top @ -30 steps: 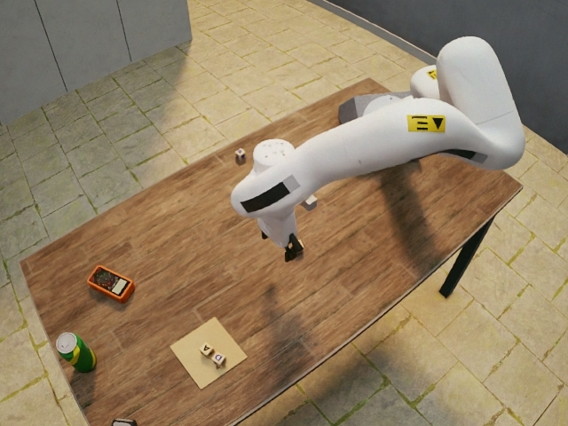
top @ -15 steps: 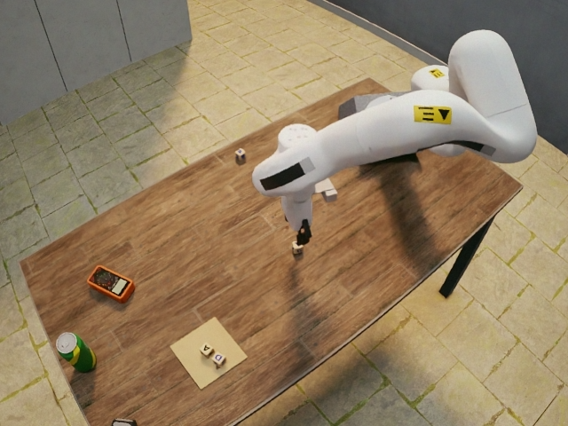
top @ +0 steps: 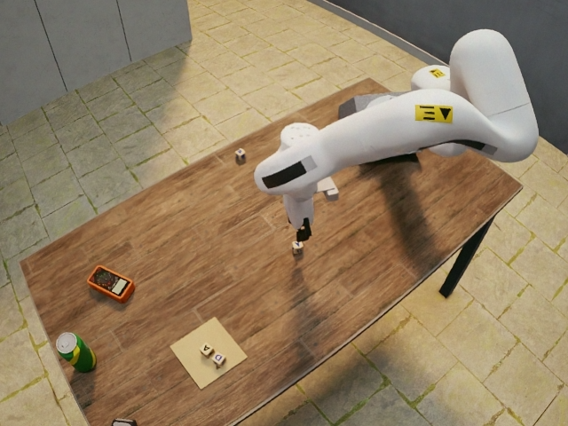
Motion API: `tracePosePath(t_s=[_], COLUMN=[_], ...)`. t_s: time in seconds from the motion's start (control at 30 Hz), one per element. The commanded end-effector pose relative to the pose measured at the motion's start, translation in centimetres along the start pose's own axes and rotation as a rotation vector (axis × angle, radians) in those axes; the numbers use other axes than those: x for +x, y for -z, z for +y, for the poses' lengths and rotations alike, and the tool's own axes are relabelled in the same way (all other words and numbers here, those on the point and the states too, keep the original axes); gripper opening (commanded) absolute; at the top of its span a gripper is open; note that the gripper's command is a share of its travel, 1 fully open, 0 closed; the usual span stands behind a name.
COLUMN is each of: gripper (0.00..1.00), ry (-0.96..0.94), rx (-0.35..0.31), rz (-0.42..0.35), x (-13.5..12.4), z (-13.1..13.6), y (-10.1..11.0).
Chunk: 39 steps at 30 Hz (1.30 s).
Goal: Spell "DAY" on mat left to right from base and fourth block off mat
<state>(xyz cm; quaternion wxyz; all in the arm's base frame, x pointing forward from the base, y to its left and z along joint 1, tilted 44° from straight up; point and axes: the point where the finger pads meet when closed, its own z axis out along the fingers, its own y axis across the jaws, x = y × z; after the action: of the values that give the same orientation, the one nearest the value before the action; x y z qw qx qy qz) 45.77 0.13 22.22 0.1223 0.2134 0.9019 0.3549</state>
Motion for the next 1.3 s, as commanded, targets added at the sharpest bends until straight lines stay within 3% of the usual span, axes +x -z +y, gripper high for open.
tracePosePath(t_s=[0.0, 1.27], gripper=[0.64, 0.64], ry=[0.0, 0.0], rx=[0.0, 0.0], rz=[-0.001, -0.001], x=[-0.05, -0.06], z=[0.01, 0.0], y=[0.04, -0.84])
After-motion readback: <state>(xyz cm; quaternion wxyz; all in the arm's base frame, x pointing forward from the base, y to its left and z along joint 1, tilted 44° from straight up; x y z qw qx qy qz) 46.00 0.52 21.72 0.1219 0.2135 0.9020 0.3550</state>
